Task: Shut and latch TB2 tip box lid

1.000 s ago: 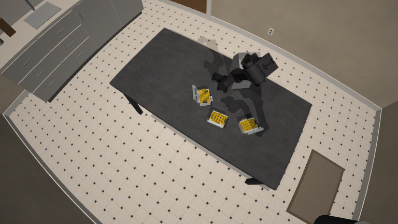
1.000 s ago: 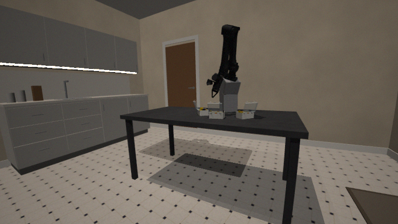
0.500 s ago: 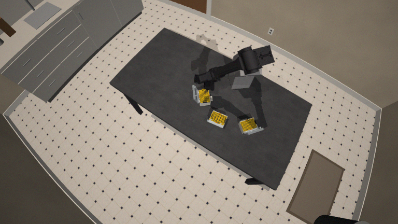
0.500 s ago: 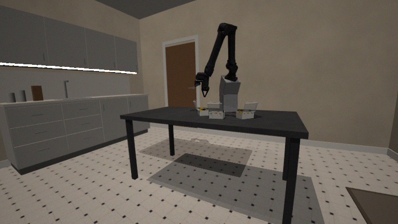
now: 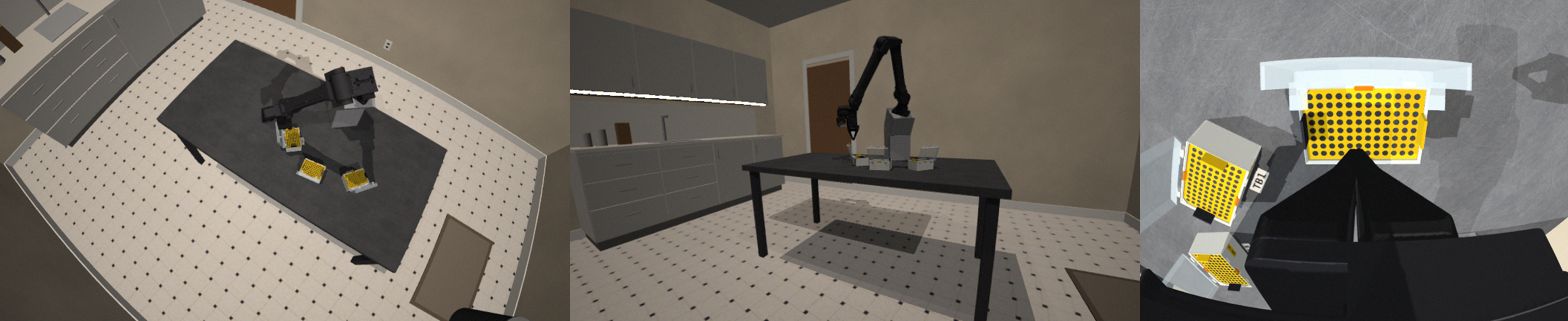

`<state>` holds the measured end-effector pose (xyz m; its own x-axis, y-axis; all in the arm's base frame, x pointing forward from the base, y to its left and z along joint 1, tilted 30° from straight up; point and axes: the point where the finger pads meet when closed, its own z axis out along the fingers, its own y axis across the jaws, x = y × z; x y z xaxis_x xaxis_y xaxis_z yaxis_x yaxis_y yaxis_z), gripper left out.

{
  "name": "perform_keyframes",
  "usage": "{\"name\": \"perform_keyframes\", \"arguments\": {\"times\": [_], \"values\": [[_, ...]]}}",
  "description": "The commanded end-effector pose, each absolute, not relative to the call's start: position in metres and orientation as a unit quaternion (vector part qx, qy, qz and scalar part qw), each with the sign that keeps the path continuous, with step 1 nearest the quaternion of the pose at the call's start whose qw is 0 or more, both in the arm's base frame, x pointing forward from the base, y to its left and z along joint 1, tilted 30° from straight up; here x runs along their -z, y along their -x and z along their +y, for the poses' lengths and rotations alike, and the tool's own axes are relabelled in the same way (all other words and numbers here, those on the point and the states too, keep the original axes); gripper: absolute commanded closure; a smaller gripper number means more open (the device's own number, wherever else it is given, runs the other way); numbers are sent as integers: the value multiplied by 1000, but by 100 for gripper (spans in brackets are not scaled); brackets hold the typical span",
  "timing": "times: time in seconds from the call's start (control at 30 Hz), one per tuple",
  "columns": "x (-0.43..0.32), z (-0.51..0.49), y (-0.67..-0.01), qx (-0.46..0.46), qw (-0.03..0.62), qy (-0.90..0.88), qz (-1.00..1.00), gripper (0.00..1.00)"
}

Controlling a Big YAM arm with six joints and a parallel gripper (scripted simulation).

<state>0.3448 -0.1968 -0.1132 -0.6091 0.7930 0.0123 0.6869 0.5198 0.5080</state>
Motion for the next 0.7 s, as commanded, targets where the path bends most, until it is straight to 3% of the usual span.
{"name": "perform_keyframes", "arguments": {"times": [0.0,0.67], "values": [[114,-219,-351,-236,118,-427,865,100],[107,-270,-383,-233,126,-427,865,100]]}}
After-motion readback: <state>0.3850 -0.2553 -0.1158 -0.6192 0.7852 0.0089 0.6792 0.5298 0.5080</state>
